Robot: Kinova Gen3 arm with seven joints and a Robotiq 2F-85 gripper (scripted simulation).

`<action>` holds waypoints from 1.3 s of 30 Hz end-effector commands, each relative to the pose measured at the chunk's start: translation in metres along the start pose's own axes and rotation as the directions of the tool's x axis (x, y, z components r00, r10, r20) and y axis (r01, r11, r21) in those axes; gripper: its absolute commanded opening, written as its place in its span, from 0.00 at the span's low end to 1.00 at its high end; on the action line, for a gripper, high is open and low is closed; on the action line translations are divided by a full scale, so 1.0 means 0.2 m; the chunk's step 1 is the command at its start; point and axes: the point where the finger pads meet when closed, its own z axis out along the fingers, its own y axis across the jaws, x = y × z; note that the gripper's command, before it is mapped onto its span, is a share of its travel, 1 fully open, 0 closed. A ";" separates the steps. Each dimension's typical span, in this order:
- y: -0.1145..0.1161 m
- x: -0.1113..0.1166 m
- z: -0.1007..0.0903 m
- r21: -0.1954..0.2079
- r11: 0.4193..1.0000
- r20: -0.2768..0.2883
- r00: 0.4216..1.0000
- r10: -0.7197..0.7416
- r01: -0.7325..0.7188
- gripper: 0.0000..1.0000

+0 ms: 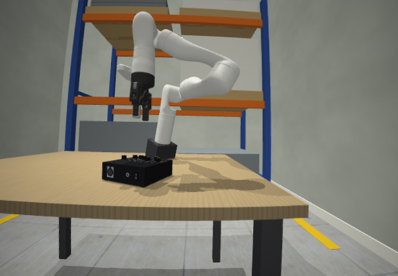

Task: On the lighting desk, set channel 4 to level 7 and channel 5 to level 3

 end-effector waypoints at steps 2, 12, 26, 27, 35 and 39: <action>0.00 0.00 0.00 0.001 1.000 0.000 1.000 -0.005 0.005 1.00; 0.03 -0.01 0.02 -0.012 0.997 0.005 0.997 -0.075 0.075 1.00; 0.15 -0.05 0.12 -0.057 0.930 0.045 0.931 -0.362 0.364 1.00; 0.16 -0.06 0.13 -0.061 0.917 0.051 0.919 -0.392 0.395 1.00; 0.28 -0.10 0.21 -0.081 0.769 0.113 0.772 -0.625 0.634 1.00; 0.31 -0.11 0.23 -0.081 0.723 0.130 0.726 -0.675 0.686 1.00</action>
